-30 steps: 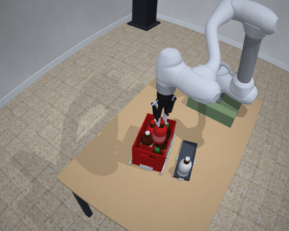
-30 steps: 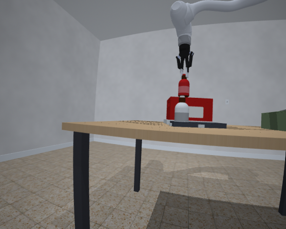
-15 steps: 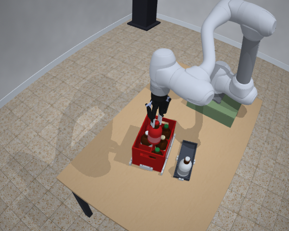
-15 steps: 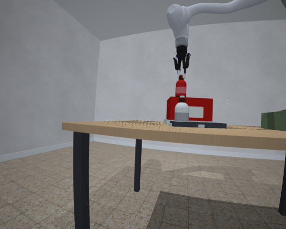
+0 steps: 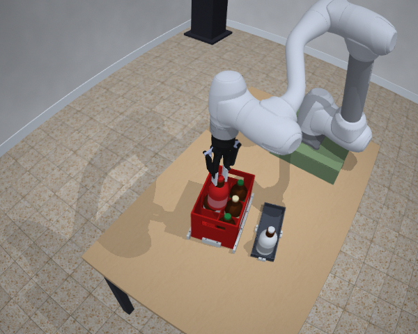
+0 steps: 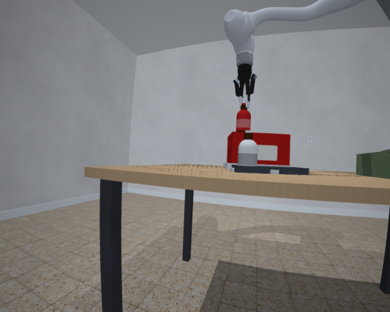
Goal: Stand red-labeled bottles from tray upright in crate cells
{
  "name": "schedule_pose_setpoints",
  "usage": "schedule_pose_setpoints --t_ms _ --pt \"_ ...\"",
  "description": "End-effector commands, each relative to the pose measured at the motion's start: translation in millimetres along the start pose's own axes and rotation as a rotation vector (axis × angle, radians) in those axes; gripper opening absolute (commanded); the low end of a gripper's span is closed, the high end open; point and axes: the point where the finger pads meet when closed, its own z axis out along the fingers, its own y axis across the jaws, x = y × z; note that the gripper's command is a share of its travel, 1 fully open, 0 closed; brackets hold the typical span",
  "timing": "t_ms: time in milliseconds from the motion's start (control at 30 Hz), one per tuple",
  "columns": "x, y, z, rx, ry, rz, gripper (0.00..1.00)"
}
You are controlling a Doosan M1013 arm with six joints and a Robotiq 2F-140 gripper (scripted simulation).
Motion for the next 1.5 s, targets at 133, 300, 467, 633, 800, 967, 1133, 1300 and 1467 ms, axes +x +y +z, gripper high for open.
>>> schedule_pose_setpoints --t_ms 133,300,467,633,800,967,1133,1300,1467 --pt "-2.3 9.5 -0.1 0.000 0.000 0.000 0.00" --pt "-3.2 13.3 -0.1 0.000 0.000 0.000 0.00" --pt "-4.6 19.0 -0.1 0.000 0.000 0.000 0.00" --pt "-5.8 23.9 -0.1 0.000 0.000 0.000 0.00" --pt "-6.6 27.2 -0.1 0.000 0.000 0.000 0.00" --pt "-7.3 30.1 -0.1 0.000 0.000 0.000 0.00" --pt "-8.0 33.1 -0.1 0.000 0.000 0.000 0.00" --pt "-8.6 35.3 -0.1 0.000 0.000 0.000 0.00" --pt "-8.8 36.4 -0.1 0.000 0.000 0.000 0.00"
